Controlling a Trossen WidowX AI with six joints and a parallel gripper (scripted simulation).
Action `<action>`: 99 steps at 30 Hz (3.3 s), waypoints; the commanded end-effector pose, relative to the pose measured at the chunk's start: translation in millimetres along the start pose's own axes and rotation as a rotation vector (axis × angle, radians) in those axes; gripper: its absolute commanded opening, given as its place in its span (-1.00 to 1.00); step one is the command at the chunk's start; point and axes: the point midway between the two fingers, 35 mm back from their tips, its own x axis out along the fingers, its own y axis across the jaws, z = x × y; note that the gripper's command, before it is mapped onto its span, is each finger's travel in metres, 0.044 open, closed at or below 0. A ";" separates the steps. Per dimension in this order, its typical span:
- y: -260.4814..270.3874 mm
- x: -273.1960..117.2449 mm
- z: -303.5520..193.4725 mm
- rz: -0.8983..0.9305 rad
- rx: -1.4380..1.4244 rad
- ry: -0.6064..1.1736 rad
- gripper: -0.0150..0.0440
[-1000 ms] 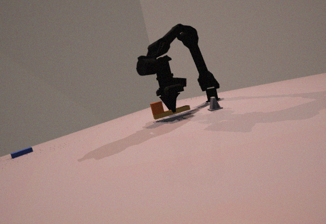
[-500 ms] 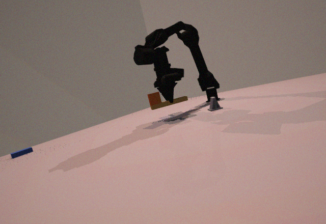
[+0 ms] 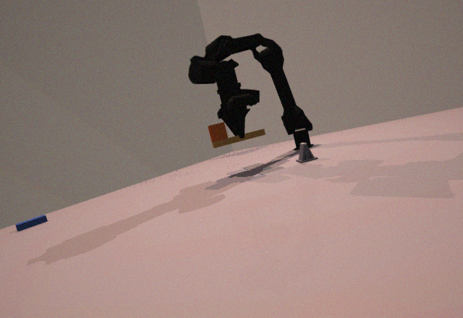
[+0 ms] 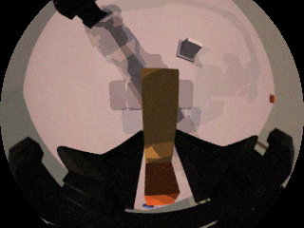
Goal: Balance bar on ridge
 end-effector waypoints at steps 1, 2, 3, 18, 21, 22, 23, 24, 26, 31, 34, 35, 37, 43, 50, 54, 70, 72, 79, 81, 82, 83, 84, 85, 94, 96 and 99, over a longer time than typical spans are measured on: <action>-2.7 -7.0 1.2 -0.008 -0.001 0.007 -0.49; -4.9 -7.1 3.7 -0.009 0.003 0.007 -0.49; -7.5 -7.3 6.8 -0.009 0.007 0.006 -0.49; -40.7 -9.0 55.9 -0.013 0.077 0.001 -0.49; -46.2 -9.2 66.4 -0.013 0.092 0.000 -0.49; -48.0 -9.3 69.9 -0.013 0.097 -0.001 -0.49; -49.7 -9.4 73.5 -0.014 0.102 -0.001 -0.49; -51.4 -9.4 77.1 -0.014 0.107 -0.002 -0.49; -54.5 -9.5 84.3 -0.014 0.116 -0.002 -0.49; -61.6 -9.6 102.4 -0.015 0.141 -0.004 -0.49; -65.2 -9.6 113.3 -0.015 0.155 -0.006 -0.49; -66.4 -9.6 117.1 -0.015 0.161 -0.006 -0.49; -68.7 -9.6 124.8 -0.015 0.171 -0.007 -0.49; -74.3 -9.4 148.0 -0.016 0.202 -0.010 -0.49; -78.8 -9.0 168.5 -0.016 0.231 -0.012 -0.49; -79.1 -6.4 168.7 -0.016 0.231 -0.012 -0.49; -80.6 19.4 169.2 -0.016 0.231 -0.012 -0.49; -80.6 22.6 169.1 -0.016 0.231 -0.012 -0.49; -80.2 33.8 168.9 -0.016 0.231 -0.012 -0.49; -80.2 34.8 168.8 -0.016 0.231 -0.012 -0.49; -80.2 34.7 168.8 -0.016 0.231 -0.012 -0.49; -80.3 34.6 168.8 -0.016 0.231 -0.012 -0.49; -80.3 34.6 168.8 -0.016 0.231 -0.012 -0.49; -80.3 34.6 168.8 -0.016 0.231 -0.012 -0.49; -80.3 33.3 168.7 -0.016 0.231 -0.012 -0.49; -80.2 33.4 168.7 -0.016 0.231 -0.012 -0.49; -80.2 33.8 168.7 -0.016 0.231 -0.012 -0.49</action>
